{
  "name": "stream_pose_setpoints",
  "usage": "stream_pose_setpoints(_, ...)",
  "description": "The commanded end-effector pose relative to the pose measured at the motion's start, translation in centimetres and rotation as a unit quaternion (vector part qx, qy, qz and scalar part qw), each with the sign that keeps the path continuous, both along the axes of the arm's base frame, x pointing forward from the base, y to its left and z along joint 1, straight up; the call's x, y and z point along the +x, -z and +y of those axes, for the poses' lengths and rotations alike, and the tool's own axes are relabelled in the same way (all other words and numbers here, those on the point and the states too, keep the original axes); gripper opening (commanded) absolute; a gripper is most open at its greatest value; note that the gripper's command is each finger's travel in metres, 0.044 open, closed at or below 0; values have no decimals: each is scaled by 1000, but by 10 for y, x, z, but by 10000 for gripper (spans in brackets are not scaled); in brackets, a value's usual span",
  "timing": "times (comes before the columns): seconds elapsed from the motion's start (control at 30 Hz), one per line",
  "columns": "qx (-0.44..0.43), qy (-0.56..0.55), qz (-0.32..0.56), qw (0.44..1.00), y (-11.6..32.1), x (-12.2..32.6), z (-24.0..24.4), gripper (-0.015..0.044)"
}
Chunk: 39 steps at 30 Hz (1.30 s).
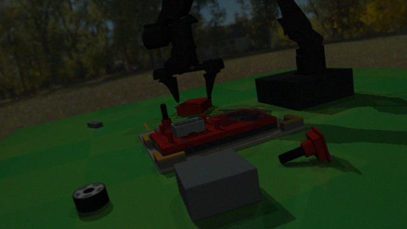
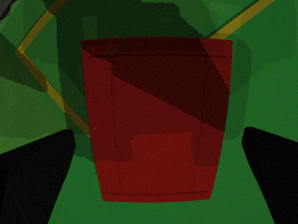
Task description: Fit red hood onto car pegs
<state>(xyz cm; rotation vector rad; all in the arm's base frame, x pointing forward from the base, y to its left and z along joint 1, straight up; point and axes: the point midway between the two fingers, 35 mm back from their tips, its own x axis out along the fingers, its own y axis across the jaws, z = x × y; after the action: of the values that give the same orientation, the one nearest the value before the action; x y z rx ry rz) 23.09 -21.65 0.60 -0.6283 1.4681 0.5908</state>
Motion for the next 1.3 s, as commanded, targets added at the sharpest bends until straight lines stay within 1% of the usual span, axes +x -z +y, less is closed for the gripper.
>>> stream_pose_setpoints(0.0,0,1,2,1000,3,-1,0,440)
stream_pose_setpoints(1.13,0,1,2,1000,19,-1,0,440)
stream_pose_setpoints(1.27,0,0,0,1000,17,0,0,335)
